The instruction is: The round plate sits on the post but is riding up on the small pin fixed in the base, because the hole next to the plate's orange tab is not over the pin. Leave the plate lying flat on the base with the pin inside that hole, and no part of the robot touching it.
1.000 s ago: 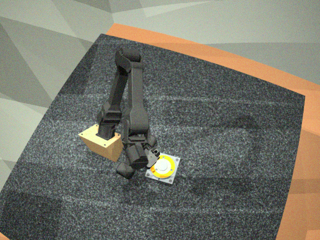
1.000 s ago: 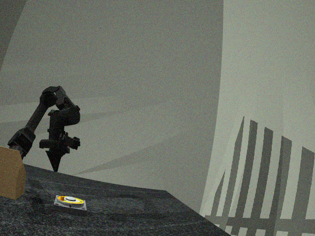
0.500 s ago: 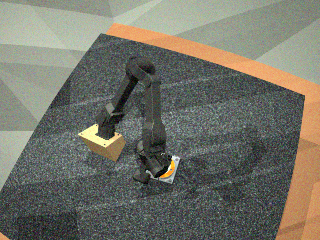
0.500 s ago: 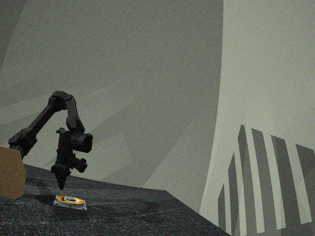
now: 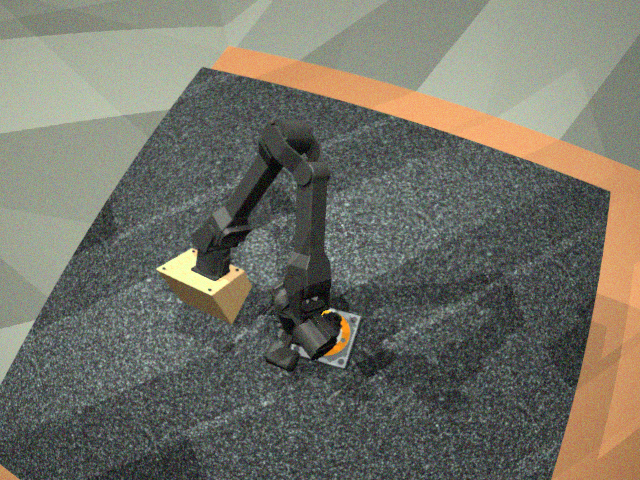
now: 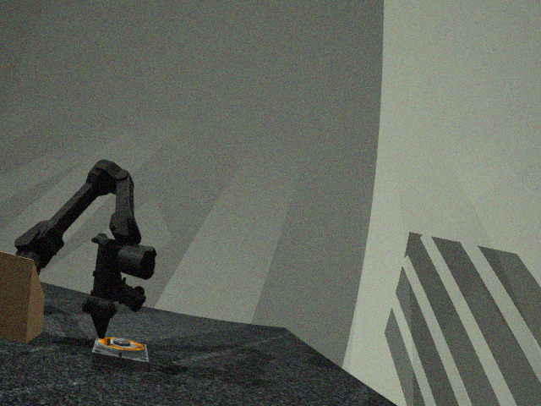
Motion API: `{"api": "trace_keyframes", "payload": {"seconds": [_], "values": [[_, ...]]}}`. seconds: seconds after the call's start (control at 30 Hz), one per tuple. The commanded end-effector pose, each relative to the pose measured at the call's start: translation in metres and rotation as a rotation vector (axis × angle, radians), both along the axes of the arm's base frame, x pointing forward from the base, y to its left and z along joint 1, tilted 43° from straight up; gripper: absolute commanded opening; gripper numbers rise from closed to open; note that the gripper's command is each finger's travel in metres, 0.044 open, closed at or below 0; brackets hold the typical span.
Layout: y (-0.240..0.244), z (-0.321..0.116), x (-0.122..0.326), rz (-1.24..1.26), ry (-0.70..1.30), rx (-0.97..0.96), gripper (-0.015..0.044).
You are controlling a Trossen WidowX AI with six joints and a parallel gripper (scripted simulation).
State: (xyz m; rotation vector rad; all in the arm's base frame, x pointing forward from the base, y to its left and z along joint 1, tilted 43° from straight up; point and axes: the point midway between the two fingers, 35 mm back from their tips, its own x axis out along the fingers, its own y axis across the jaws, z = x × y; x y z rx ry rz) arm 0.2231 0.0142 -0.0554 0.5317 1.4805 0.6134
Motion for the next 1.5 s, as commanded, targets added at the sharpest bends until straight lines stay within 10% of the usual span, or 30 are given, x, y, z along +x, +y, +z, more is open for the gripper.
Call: {"api": "trace_keyframes", "payload": {"seconds": [0.0,1.47], "values": [[-0.002,-0.004,0.004,0.000,0.002,0.003,0.0000],[-0.015,-0.013,0.036,0.000,0.000,0.002,0.0000]]}}
